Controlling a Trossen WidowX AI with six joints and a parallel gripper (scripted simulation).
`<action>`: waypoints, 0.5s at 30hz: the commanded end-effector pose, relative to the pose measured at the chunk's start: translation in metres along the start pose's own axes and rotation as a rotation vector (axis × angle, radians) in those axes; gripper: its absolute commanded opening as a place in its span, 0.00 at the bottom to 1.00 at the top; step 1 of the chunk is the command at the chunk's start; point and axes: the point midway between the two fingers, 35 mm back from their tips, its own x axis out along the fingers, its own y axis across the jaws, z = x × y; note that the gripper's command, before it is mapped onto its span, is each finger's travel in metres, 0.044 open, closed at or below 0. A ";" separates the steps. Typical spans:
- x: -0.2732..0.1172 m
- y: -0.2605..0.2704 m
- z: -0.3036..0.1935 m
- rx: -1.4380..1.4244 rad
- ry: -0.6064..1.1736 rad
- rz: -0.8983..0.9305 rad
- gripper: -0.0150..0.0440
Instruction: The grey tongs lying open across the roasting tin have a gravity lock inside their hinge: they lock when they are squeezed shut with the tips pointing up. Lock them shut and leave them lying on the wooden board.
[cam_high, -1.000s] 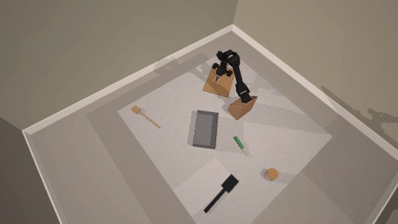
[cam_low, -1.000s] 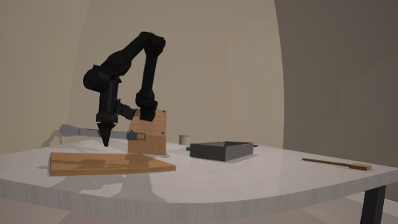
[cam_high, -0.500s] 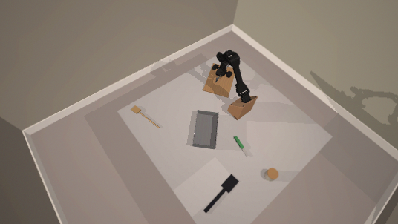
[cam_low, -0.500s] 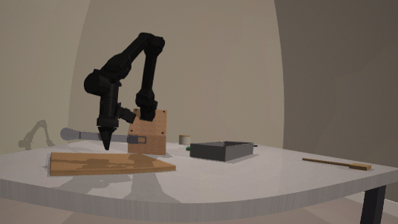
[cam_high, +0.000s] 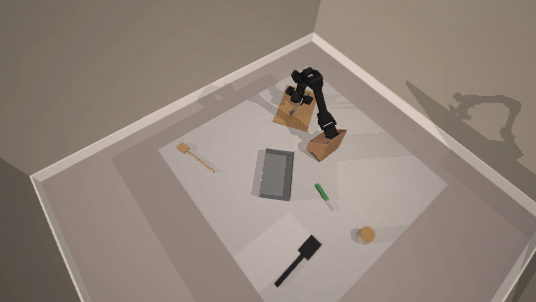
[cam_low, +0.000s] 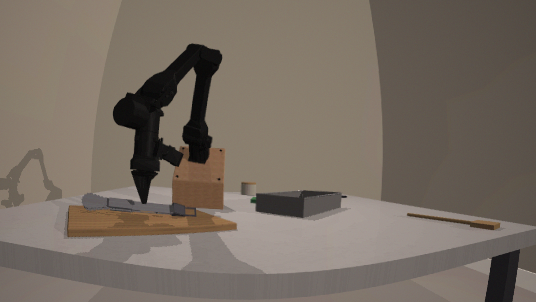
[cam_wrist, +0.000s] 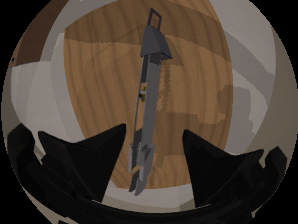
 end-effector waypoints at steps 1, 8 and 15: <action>0.000 0.000 0.000 0.000 0.000 -0.001 0.93; -0.002 -0.003 0.006 0.001 -0.002 0.003 1.00; -0.034 -0.030 0.069 0.010 -0.017 0.030 1.00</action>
